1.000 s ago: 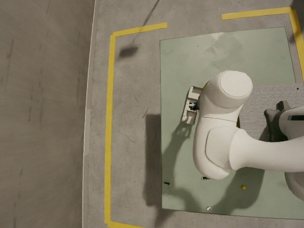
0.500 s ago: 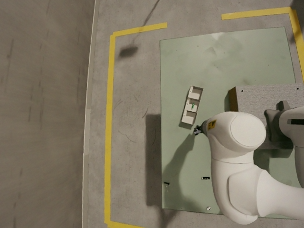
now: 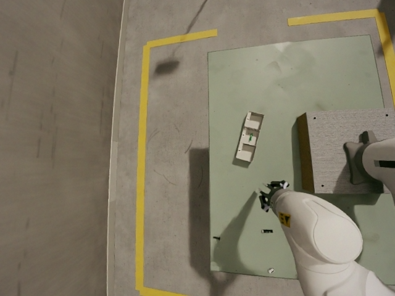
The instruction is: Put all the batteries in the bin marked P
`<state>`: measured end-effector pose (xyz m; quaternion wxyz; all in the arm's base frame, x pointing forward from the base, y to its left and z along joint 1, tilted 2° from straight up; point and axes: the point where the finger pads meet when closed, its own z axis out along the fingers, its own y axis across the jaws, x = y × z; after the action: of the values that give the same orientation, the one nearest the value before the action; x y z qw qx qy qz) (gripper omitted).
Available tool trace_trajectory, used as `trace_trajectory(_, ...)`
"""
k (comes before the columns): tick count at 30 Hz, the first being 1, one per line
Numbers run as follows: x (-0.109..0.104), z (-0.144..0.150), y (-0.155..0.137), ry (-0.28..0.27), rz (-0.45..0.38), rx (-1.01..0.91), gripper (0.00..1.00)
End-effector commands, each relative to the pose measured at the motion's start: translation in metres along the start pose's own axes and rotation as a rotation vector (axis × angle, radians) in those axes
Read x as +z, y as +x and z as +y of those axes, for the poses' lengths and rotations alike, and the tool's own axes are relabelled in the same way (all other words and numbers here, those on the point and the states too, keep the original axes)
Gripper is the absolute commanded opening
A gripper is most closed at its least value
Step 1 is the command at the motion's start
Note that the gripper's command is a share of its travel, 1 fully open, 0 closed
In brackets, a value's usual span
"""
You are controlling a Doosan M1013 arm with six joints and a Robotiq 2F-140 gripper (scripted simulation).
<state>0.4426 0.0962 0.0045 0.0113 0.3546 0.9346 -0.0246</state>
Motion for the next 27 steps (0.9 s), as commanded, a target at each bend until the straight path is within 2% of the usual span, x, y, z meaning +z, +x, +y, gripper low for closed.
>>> trace_trajectory(1,-0.001,0.028,0.028,-0.003,0.002,-0.157,0.26)
trace_trajectory(8,-0.003,0.068,0.07,-0.005,0.0,-0.389,0.26)
trace_trajectory(10,-0.003,0.068,0.07,-0.005,0.0,-0.389,0.26)
trace_trajectory(11,-0.003,0.073,0.076,-0.006,0.0,-0.487,0.26)
trace_trajectory(19,-0.005,0.119,0.125,-0.01,0.005,-0.746,0.26)
trace_trajectory(25,-0.006,0.153,0.161,-0.01,0.006,-0.766,0.26)
trace_trajectory(27,-0.006,0.153,0.161,-0.01,0.006,-0.766,0.26)
